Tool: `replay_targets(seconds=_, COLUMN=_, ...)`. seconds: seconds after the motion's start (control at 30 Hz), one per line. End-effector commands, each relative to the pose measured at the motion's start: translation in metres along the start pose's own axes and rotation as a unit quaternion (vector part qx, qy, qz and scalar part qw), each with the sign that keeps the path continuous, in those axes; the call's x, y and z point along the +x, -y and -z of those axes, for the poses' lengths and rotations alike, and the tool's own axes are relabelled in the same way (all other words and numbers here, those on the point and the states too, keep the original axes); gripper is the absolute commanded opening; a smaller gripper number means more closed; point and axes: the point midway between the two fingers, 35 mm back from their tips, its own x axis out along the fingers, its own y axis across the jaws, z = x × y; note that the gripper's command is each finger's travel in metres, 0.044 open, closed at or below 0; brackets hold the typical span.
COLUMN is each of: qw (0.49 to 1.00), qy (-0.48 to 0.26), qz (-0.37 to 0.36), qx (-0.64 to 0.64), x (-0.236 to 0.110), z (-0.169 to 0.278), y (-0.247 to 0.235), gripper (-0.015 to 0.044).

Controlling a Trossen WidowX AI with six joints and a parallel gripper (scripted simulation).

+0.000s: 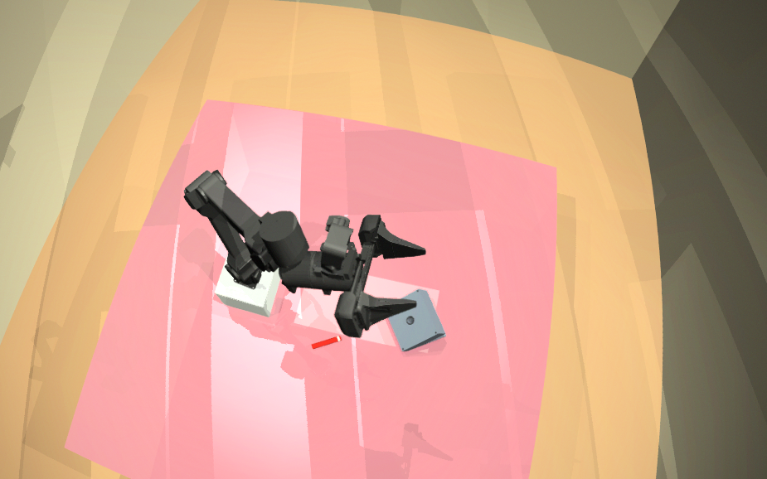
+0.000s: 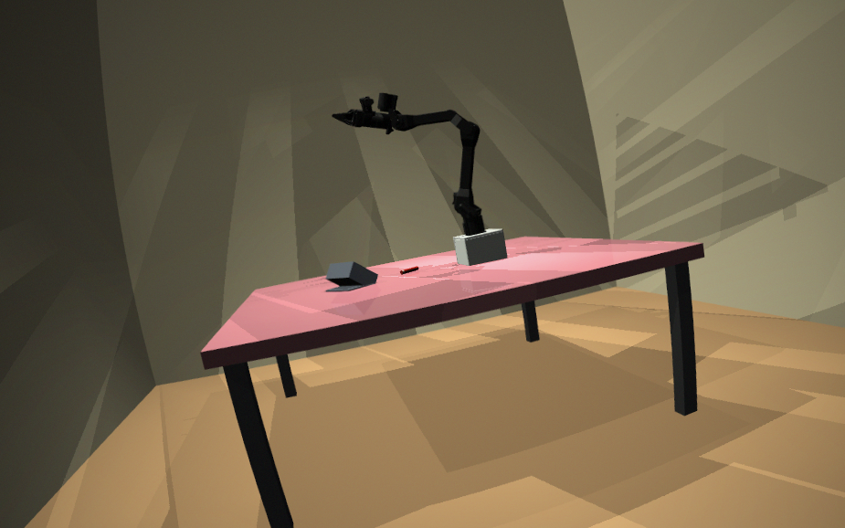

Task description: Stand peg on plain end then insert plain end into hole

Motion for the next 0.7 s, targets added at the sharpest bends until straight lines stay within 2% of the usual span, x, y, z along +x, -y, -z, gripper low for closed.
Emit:
replay_targets(seconds=0.0, qw=0.998, qy=-0.026, qz=0.007, qx=0.053, x=0.004, z=0.019, y=0.001, gripper=0.044)
replay_targets(seconds=0.33, qw=0.973, qy=-0.1, qz=0.035, qx=0.204, x=0.01, z=0.074, y=0.001, gripper=0.044)
replay_targets(seconds=0.67, qw=0.92, qy=-0.172, qz=0.08, qx=0.343, x=0.01, z=0.13, y=-0.005, gripper=0.044)
